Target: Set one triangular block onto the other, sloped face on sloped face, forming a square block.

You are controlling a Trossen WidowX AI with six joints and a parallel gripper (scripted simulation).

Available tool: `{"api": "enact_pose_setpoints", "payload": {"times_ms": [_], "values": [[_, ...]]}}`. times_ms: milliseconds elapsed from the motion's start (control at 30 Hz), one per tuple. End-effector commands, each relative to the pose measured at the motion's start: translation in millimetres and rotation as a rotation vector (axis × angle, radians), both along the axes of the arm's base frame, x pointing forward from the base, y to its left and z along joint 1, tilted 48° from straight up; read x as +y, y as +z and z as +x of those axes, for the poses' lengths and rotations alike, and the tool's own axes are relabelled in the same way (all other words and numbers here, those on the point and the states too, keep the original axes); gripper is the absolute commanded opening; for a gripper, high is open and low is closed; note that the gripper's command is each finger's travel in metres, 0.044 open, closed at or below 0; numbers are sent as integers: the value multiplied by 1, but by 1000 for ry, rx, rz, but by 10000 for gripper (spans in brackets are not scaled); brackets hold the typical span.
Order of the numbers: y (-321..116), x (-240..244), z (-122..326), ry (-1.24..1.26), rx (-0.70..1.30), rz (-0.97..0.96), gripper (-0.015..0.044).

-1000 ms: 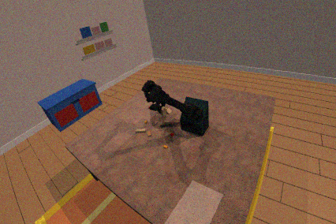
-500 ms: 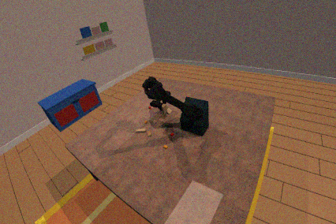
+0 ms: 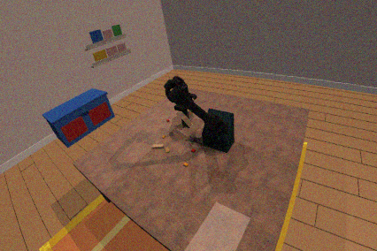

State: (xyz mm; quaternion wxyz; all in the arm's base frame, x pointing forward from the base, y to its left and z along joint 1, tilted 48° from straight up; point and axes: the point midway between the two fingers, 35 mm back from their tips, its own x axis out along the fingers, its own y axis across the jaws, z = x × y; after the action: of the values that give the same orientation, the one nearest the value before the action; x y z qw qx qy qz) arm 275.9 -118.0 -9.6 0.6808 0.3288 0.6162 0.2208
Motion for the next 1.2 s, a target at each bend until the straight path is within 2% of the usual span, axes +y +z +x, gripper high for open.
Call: {"api": "enact_pose_setpoints", "payload": {"times_ms": [0,300,833,1167], "values": [[-9,-15,-7,5,5,6,0],[-18,-33,-13,7,2,14,0],[-63,11,24,7,-1,15,0],[-76,23,33,7,-2,17,0]]}}
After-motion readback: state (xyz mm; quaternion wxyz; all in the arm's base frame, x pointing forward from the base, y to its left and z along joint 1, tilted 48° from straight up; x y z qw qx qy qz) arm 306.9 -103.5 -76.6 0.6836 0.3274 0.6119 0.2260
